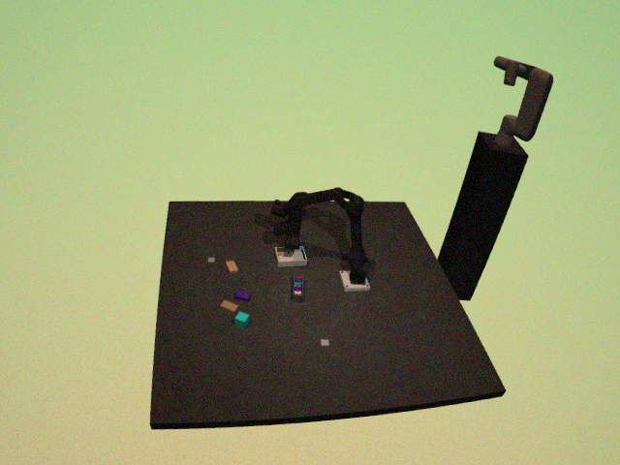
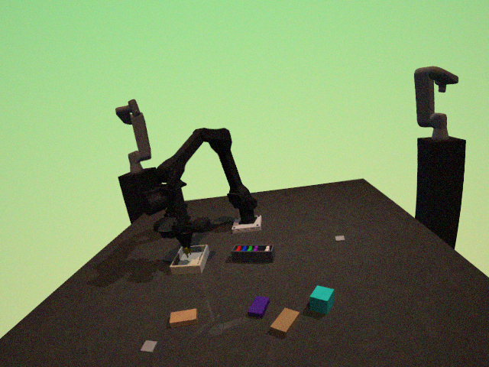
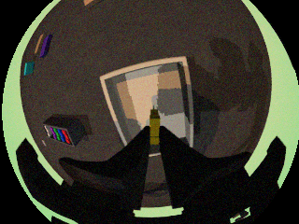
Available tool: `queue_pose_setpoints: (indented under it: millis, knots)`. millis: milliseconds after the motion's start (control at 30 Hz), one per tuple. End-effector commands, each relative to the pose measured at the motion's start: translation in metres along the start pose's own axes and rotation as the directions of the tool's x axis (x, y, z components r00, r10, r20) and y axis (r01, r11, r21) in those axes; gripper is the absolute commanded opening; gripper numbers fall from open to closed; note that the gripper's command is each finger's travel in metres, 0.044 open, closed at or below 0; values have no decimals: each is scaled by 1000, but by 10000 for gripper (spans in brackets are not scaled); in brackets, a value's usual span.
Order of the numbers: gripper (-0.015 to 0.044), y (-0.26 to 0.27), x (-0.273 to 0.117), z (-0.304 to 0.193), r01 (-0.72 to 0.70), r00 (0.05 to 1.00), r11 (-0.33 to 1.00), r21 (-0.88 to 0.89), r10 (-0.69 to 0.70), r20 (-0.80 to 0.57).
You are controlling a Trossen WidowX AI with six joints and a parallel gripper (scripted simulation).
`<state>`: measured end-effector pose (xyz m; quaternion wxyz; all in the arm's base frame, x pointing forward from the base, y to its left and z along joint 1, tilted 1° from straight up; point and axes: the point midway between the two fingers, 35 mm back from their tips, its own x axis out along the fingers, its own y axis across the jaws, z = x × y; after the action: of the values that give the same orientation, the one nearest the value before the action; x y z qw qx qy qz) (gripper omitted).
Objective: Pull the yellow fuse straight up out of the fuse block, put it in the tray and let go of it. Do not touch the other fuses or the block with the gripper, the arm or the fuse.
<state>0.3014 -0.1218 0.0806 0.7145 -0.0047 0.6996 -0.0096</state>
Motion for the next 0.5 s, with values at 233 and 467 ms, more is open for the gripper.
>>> queue_pose_setpoints:
  millis: [233,467]
  knots:
    - [210,0,0,0,0,1000,1000,0,0,0]
    - [330,0,-18,0,1,1000,1000,-2,-1,-2]
